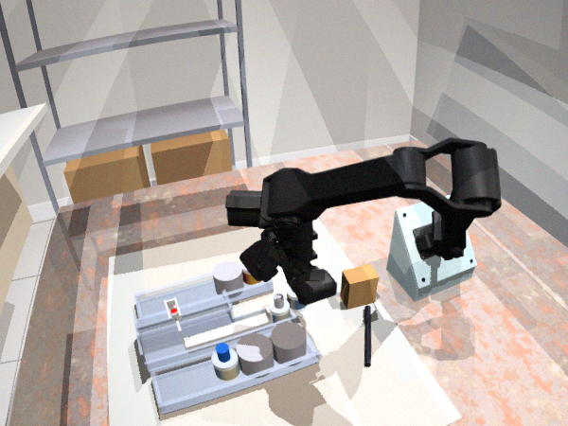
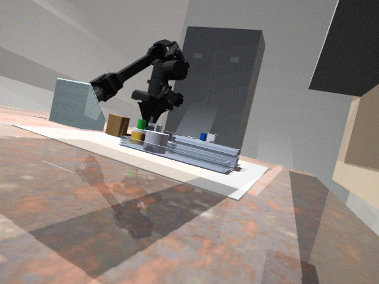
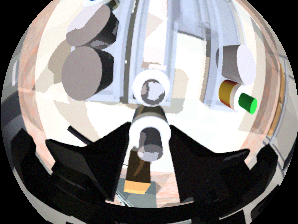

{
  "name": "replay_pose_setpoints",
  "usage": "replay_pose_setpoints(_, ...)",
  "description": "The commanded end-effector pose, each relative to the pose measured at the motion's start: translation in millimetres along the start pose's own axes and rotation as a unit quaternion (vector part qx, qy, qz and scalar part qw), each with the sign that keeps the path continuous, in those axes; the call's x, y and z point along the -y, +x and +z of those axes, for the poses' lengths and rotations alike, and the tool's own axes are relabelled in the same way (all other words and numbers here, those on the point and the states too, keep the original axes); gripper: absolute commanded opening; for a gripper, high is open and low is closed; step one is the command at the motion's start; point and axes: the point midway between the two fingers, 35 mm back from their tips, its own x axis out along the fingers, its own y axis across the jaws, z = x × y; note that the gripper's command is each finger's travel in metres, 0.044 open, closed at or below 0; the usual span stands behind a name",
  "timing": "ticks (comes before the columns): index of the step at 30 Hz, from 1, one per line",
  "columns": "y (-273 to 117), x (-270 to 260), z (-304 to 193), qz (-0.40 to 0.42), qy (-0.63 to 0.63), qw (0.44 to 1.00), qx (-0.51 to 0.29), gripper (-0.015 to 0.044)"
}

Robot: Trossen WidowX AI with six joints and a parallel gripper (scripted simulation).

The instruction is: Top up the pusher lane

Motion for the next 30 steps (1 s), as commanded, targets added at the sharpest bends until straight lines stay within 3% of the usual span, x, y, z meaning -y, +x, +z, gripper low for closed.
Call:
replay_pose_setpoints(1, -1.1, -0.8, 6.6, 0.000, -0.004, 1.000, 0.006, 0.0000)
replay_pose_setpoints(30, -0.9, -1.5, 19.6, 0.000, -0.004, 1.000, 0.006, 0.0000)
